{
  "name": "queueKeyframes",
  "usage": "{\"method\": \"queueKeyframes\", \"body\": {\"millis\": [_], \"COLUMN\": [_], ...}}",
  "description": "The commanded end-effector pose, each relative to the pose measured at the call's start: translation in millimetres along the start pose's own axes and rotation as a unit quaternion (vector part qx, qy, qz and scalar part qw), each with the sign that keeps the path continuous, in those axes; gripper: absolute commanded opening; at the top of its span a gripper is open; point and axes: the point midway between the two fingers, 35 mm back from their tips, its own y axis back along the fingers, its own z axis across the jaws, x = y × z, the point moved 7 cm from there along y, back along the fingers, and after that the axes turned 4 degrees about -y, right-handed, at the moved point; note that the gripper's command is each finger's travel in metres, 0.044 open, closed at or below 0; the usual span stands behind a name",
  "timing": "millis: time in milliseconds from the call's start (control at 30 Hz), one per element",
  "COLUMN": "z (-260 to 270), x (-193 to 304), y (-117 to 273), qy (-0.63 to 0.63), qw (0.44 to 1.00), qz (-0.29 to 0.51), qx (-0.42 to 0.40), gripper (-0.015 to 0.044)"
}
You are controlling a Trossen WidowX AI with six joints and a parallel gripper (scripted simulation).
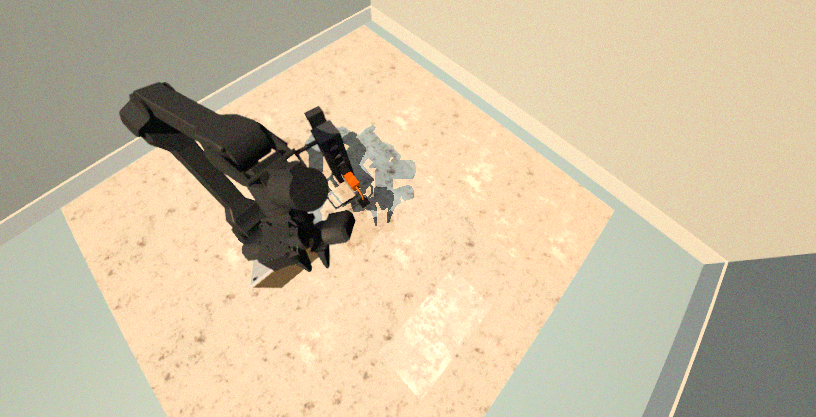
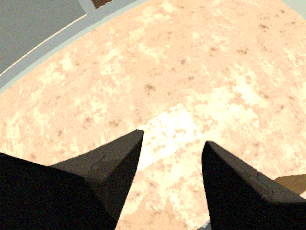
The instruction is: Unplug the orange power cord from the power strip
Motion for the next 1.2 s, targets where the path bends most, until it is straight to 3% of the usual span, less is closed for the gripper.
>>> {"method": "queueKeyframes", "body": {"millis": [0, 433, 1167], "z": [25, 38, 28], "x": [47, 228, 242], "y": [-10, -32, -19], "qy": [0.081, 0.27, 0.271], "qw": [0.994, 0.897, 0.895], "qz": [0.075, 0.348, 0.352], "qx": [-0.012, 0.043, 0.045], "gripper": [0.016, 0.016, 0.016]}}
